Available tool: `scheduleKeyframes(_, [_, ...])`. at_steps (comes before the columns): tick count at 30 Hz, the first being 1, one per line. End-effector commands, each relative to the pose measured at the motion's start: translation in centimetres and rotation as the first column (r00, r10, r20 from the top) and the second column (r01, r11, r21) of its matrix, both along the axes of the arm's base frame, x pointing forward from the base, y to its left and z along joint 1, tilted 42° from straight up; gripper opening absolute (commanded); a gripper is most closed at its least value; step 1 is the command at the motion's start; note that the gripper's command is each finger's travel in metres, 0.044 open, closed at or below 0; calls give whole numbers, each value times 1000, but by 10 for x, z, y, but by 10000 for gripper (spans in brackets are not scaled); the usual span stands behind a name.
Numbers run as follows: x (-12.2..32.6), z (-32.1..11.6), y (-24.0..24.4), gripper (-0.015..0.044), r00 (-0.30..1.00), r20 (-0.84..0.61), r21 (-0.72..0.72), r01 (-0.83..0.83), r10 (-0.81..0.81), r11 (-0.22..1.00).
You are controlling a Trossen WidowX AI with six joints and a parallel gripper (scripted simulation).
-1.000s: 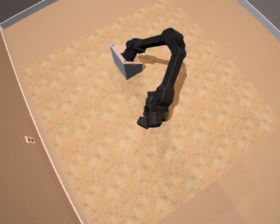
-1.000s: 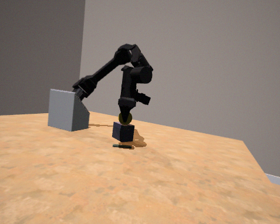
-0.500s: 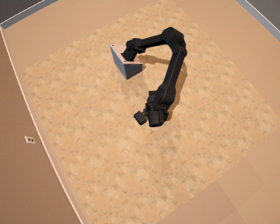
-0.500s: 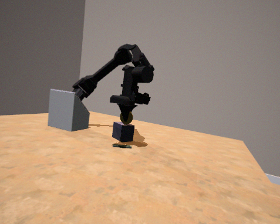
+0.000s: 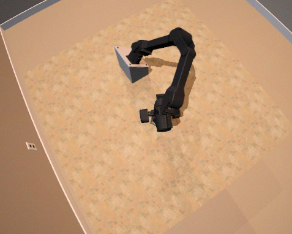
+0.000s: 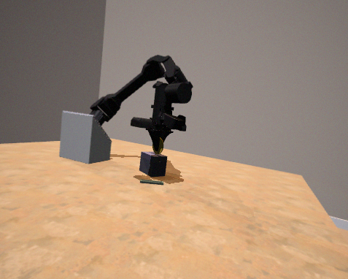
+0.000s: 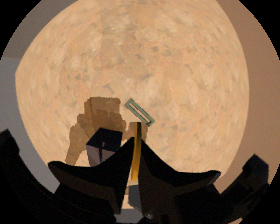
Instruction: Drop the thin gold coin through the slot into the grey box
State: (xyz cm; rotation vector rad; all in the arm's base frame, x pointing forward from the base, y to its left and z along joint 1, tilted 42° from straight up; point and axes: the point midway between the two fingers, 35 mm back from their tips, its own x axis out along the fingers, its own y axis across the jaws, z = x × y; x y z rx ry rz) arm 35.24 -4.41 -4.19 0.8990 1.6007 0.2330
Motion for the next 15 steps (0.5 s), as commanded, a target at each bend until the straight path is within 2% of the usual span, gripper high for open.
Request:
scheduleKeyframes(1, [-1, 1, 1, 0, 998, -44, 4, 48, -48, 999])
scheduleKeyframes(15, [-11, 17, 18, 0, 998, -45, 4, 48, -48, 999])
